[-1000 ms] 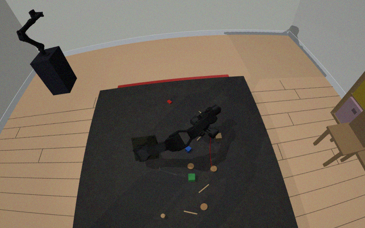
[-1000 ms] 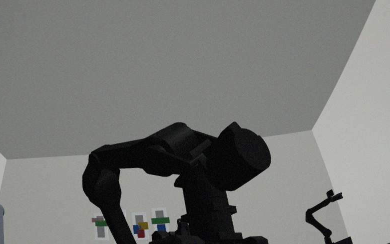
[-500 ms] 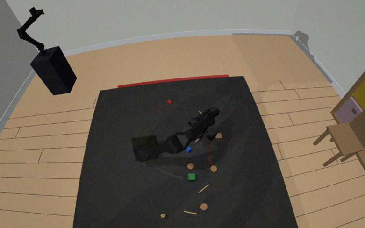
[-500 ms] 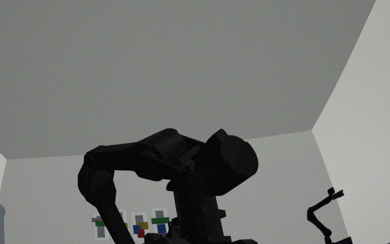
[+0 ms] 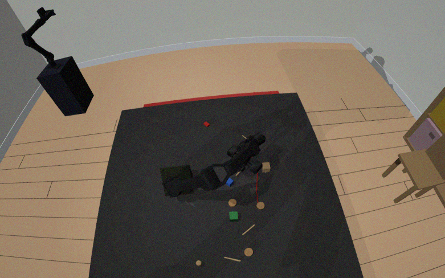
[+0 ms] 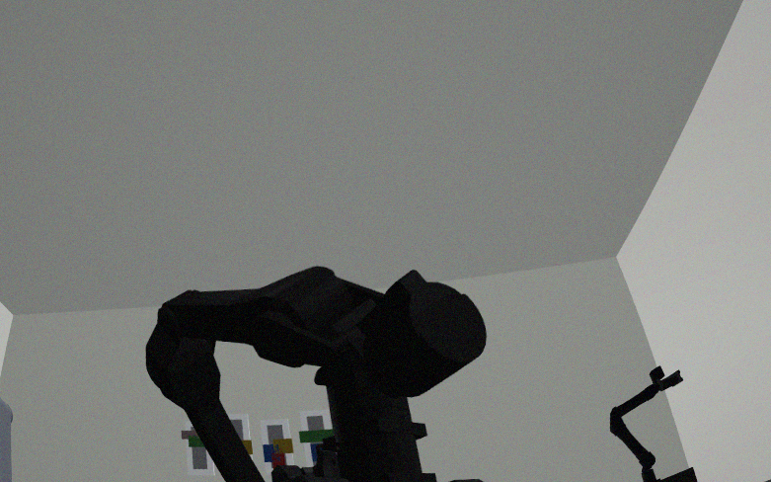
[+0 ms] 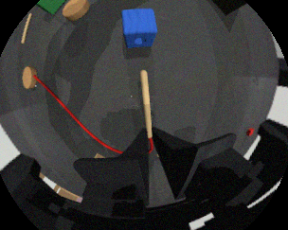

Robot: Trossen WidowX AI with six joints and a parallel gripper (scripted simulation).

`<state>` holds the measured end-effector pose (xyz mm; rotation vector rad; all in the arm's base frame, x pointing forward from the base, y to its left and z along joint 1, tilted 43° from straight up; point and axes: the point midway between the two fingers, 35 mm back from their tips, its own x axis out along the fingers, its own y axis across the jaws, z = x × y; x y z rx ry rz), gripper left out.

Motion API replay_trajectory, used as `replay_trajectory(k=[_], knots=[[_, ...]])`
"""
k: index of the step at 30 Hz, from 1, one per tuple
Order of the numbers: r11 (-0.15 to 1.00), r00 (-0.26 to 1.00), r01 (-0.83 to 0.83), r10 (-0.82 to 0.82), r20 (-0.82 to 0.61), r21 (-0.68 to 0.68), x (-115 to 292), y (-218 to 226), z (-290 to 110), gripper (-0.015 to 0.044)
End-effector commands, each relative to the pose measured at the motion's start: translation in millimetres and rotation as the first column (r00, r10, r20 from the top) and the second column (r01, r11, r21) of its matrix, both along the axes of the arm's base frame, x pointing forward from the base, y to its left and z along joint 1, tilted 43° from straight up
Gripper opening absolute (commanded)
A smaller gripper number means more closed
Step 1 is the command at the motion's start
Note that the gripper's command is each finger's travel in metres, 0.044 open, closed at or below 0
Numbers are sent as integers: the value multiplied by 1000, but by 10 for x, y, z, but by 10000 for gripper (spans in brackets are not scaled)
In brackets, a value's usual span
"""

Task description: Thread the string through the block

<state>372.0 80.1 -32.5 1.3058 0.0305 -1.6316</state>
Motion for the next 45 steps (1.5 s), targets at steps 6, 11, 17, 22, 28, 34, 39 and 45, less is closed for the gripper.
replay_trajectory(k=[6,11,17,22,28,34,39,45], knots=[[1000,1000,-4,4,2,-3,-80,-68,57,0],[1000,1000,-5,5,2,-3,-130,-104,78,0],[1000,1000,-5,5,2,-3,-192,-147,101,0],[1000,1000,-6,6,3,-2,-235,-182,123,0],[1000,1000,-7,7,3,-1,-239,-191,134,0],[1000,1000,-7,7,4,-1,-243,-196,140,0],[1000,1000,-7,7,3,-1,-282,-228,164,0],[1000,1000,-7,7,3,-1,-345,-277,203,0]])
